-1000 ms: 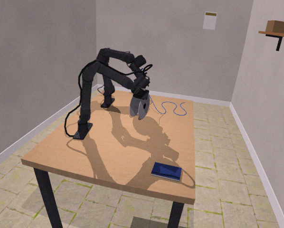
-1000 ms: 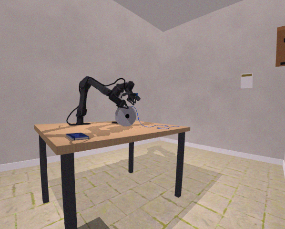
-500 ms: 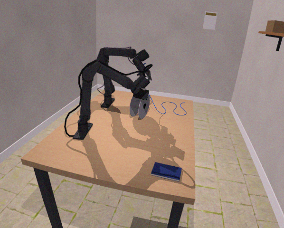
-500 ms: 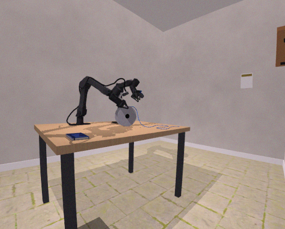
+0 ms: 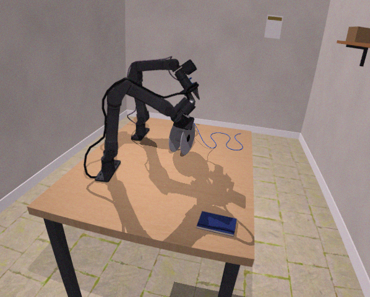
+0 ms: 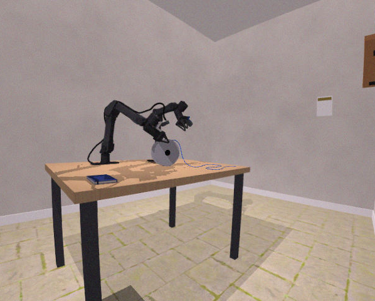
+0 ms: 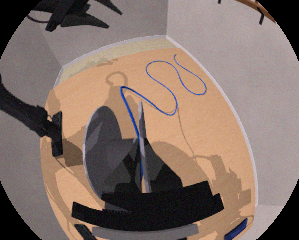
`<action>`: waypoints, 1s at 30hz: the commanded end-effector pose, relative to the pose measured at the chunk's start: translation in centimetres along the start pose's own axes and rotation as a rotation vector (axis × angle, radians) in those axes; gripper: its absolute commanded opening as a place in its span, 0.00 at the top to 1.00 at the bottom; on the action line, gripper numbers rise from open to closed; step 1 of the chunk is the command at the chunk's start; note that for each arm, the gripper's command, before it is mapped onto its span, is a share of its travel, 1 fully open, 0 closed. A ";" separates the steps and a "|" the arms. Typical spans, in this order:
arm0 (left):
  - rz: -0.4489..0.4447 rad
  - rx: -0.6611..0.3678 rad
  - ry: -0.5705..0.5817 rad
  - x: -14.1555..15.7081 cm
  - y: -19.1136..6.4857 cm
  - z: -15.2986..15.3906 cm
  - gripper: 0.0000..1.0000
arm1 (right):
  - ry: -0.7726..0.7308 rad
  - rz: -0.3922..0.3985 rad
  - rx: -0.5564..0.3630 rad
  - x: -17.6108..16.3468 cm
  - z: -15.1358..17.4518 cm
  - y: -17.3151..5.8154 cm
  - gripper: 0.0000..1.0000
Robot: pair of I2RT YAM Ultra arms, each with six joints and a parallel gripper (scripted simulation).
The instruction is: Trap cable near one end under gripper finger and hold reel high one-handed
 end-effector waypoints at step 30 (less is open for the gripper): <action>0.055 0.002 0.059 -0.3 -0.5 0.1 0.70 | -0.026 0.025 -0.038 -0.8 -2.5 -1.8 1.00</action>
Point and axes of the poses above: on each arm, the point where the finger pads meet when closed, its own y axis out along the fingers, its own x axis across the jaws, z = x × y, the point moved 4 cm from there along -y, back along the fingers, and after that the axes turned 10 degrees about -y, right-handed, at the moved point
